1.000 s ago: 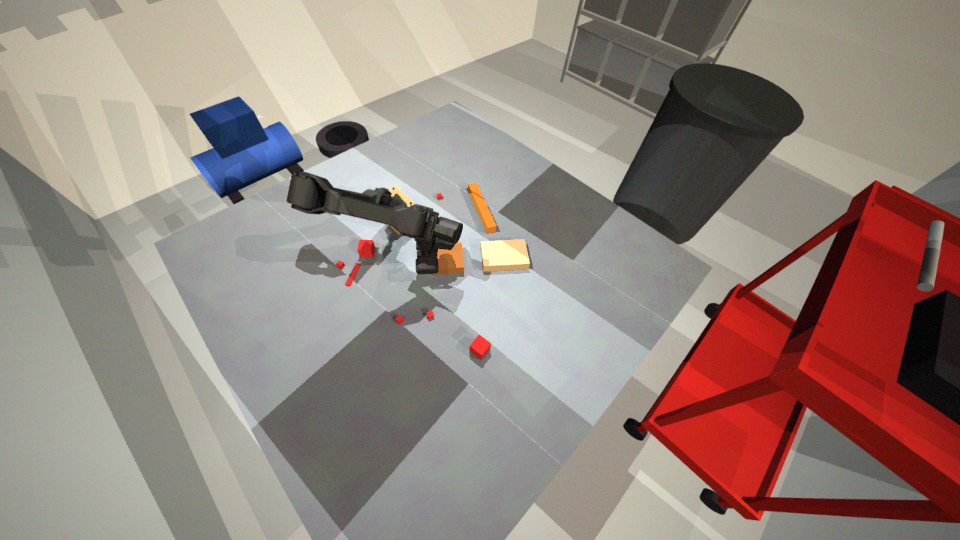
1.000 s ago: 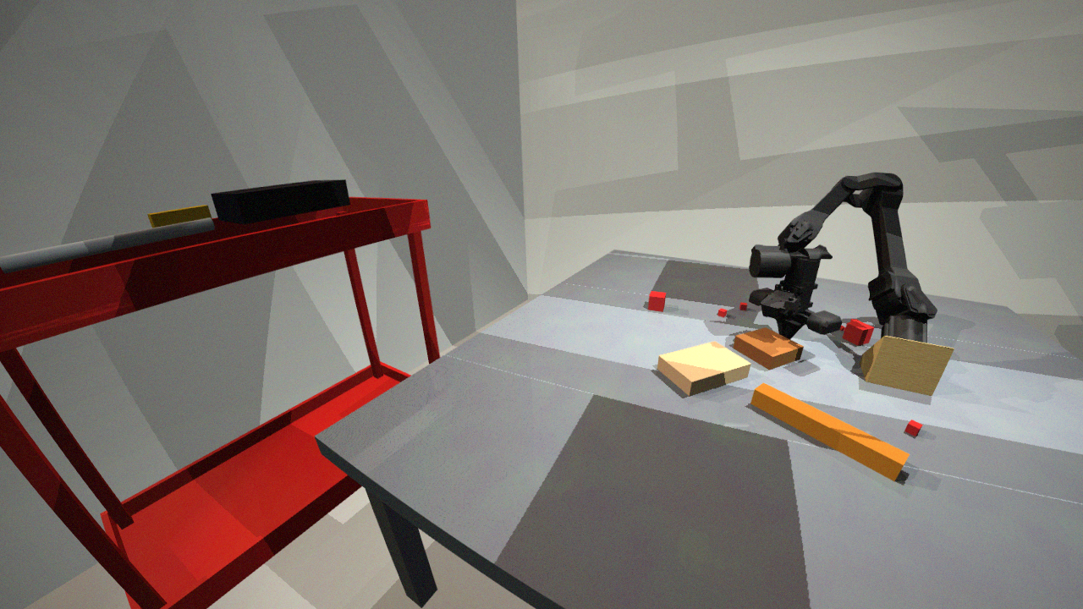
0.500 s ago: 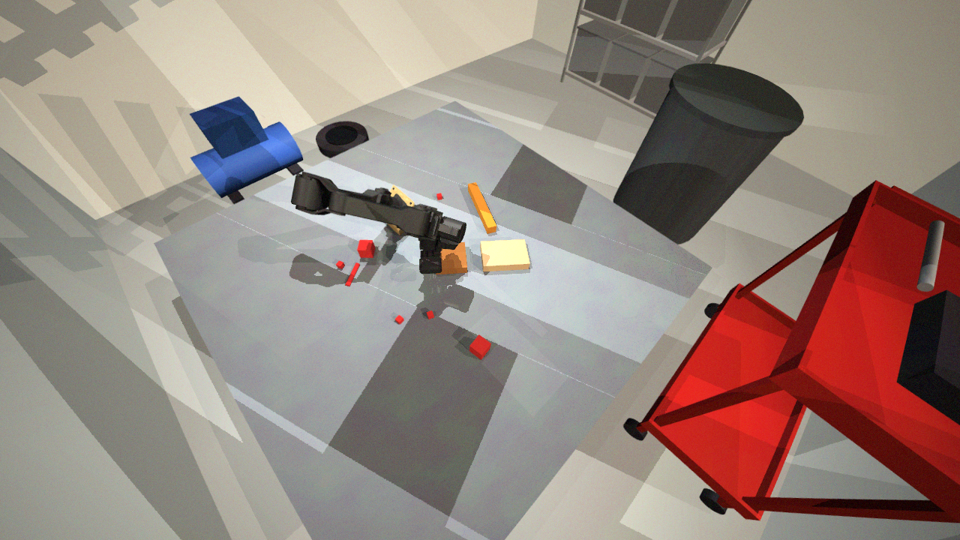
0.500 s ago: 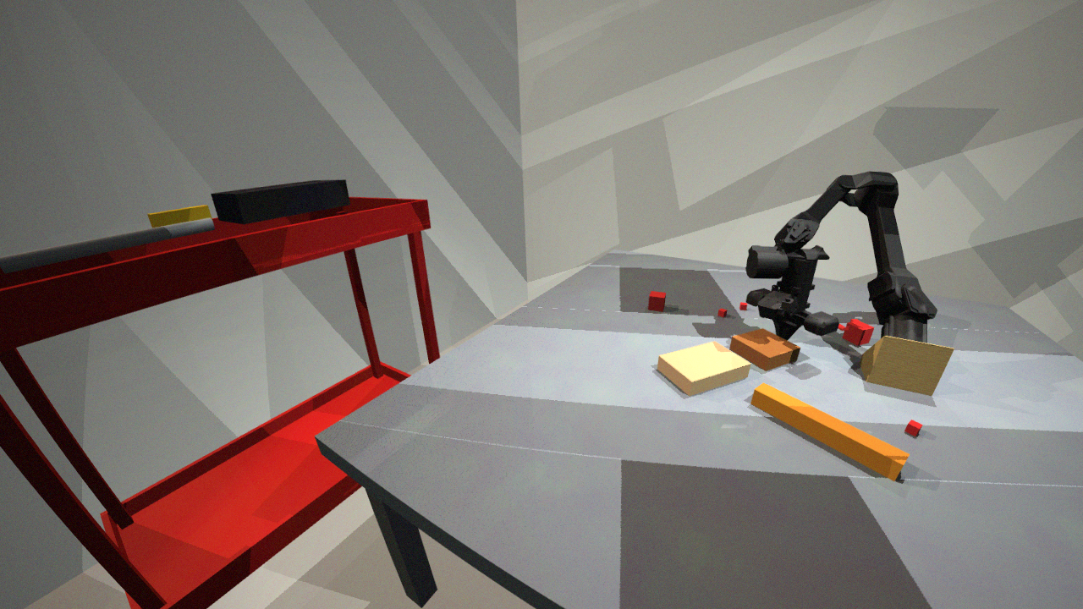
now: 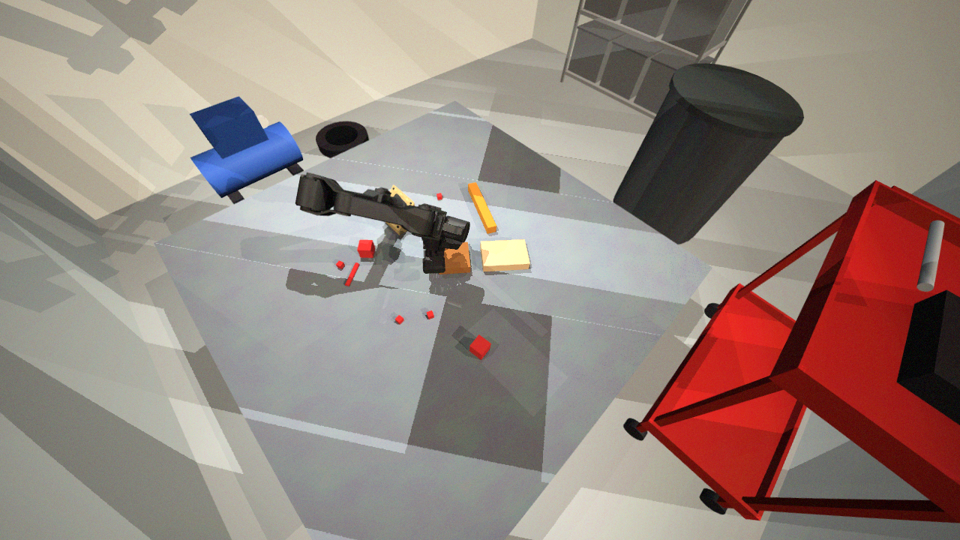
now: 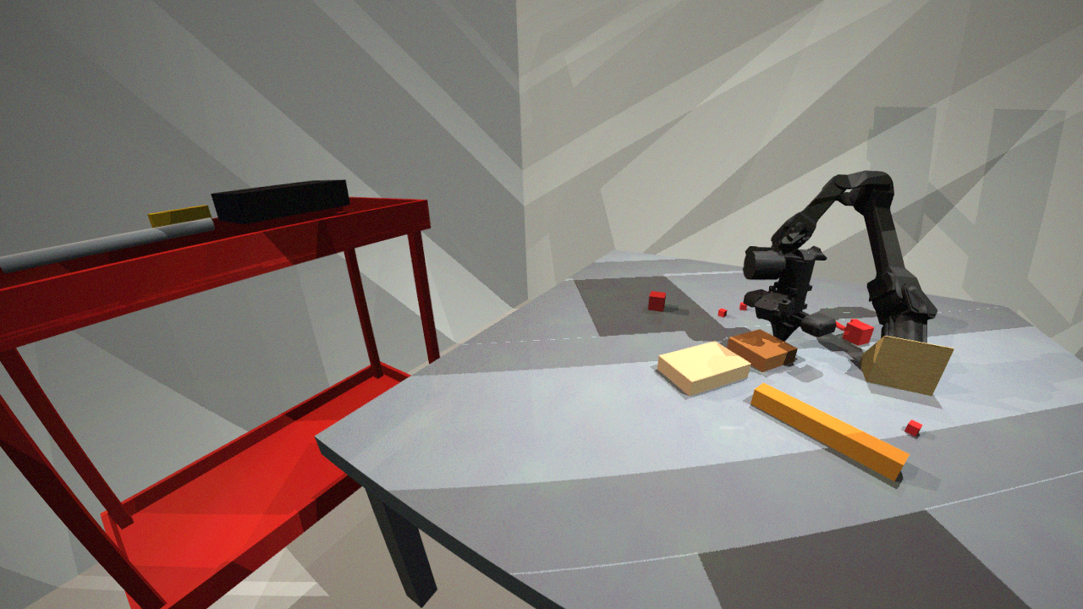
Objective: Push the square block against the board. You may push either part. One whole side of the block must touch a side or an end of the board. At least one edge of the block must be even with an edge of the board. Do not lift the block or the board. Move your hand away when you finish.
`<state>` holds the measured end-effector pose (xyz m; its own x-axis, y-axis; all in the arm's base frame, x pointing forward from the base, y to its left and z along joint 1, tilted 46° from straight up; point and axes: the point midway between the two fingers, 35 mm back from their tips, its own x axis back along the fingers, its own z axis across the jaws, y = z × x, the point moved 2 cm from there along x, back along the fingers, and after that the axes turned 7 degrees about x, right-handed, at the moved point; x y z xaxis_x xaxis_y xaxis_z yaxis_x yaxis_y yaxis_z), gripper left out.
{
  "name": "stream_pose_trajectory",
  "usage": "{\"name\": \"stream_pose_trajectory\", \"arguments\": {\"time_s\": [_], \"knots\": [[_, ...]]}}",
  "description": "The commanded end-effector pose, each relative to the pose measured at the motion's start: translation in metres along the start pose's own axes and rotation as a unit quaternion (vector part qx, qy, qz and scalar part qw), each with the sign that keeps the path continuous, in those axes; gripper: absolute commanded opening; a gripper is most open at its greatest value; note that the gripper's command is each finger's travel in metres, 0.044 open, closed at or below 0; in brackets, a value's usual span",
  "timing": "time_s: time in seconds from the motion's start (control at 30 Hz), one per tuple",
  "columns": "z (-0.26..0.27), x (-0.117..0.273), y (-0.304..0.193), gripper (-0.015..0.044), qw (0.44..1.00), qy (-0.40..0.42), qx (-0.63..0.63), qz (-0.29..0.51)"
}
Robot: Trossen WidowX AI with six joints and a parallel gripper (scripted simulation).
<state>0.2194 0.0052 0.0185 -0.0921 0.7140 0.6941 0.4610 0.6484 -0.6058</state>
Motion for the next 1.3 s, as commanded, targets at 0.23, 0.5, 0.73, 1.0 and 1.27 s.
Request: {"name": "stream_pose_trajectory", "arguments": {"time_s": [0.23, 0.5, 0.73, 1.0, 1.27], "knots": [[-0.002, 0.0, 0.009, 0.0, 1.0, 0.001, -0.004, -0.004], [-0.001, 0.0, 0.015, 0.0, 1.0, 0.001, -0.004, -0.004], [-0.001, 0.0, 0.019, 0.0, 1.0, 0.0, -0.004, -0.004], [-0.001, -0.001, 0.025, 0.0, 1.0, 0.0, -0.005, -0.004], [-0.001, -0.001, 0.026, 0.0, 1.0, 0.0, -0.005, -0.004]]}}
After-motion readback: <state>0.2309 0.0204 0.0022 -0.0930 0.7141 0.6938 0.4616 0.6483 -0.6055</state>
